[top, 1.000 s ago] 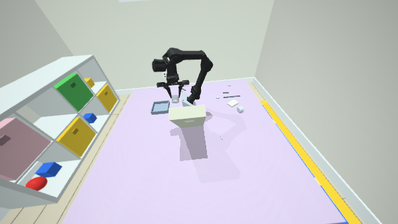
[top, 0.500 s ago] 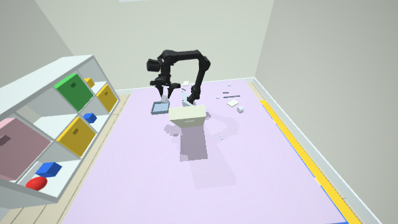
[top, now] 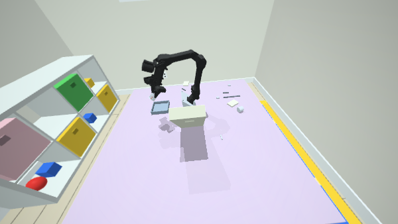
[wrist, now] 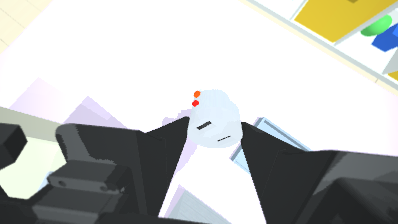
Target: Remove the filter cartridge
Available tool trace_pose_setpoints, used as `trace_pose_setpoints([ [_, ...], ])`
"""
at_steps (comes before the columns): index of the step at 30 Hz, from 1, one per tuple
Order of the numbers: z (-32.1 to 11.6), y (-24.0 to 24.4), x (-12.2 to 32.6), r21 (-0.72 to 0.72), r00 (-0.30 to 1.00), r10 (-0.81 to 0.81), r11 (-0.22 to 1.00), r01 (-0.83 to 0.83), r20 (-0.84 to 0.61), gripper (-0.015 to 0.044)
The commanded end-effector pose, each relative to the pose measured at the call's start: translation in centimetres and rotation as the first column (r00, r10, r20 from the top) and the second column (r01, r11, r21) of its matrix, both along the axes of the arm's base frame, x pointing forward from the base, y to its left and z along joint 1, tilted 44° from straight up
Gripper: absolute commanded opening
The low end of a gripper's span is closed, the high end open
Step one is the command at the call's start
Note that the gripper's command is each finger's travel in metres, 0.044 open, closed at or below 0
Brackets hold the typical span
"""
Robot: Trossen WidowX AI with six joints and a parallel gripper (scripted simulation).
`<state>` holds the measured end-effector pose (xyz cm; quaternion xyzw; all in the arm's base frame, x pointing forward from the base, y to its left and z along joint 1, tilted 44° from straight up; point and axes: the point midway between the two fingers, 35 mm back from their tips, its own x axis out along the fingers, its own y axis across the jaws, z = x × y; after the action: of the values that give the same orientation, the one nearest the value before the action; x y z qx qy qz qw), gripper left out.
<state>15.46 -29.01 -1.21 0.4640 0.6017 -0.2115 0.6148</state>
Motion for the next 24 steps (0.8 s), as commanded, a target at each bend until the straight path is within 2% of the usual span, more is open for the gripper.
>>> trace_pose_setpoints([
  [1, -1.3, -0.7, -1.2, -0.019, 0.994, -0.088, 0.996, 0.087, -0.064, 0.0000],
  [8, -1.6, -0.7, -1.7, -0.023, 0.992, -0.099, 0.995, 0.097, -0.073, 0.0000],
  [24, -9.0, 1.2, -12.2, -0.121, 0.889, -0.357, 0.934, 0.336, -0.288, 0.0000],
])
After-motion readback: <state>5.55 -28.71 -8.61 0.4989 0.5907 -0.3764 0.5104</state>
